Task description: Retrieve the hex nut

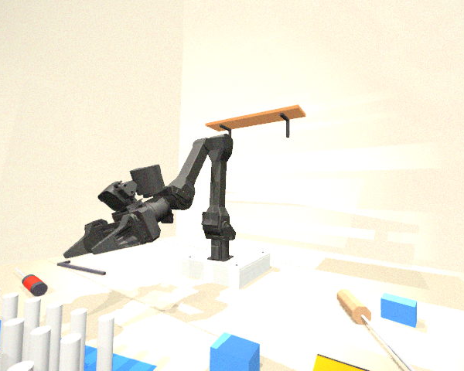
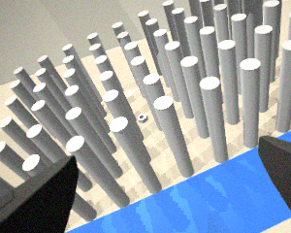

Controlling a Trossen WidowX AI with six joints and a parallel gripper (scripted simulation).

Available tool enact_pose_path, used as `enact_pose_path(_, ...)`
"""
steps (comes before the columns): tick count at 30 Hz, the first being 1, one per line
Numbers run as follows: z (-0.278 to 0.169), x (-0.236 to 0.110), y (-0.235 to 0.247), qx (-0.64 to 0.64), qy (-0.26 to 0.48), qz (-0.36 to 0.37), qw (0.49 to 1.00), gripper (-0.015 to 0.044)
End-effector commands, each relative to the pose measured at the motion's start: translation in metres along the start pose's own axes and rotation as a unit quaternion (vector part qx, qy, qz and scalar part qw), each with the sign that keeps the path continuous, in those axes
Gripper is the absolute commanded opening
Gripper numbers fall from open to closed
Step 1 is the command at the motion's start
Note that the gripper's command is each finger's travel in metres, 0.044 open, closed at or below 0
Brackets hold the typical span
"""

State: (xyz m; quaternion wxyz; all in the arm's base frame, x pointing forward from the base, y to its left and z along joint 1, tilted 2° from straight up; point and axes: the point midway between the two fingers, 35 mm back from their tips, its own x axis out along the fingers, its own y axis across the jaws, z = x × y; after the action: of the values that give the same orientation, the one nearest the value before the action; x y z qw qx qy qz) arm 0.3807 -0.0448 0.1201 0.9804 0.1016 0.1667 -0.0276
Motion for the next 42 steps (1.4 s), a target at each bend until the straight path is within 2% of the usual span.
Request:
enact_pose_path(1,0.000,0.000,0.001,0.002,-0.001,0.003,1.000,0.0440)
enact_pose_path(23,0.000,0.000,0.001,0.002,-0.001,0.003,1.000,0.0440)
enact_pose_path(25,-0.003,0.003,0.012,-0.027,0.011,0.016,0.999,0.0440)
enact_pose_path(27,-0.014,0.010,0.042,-0.108,0.040,0.055,0.992,0.0440)
enact_pose_path(32,-0.046,0.011,0.125,-0.330,0.092,0.177,0.923,0.0440)
enact_pose_path(38,-0.082,-0.009,0.199,-0.513,0.097,0.293,0.801,0.0440)
enact_pose_path(42,-0.106,-0.031,0.241,-0.613,0.080,0.363,0.698,0.0440)
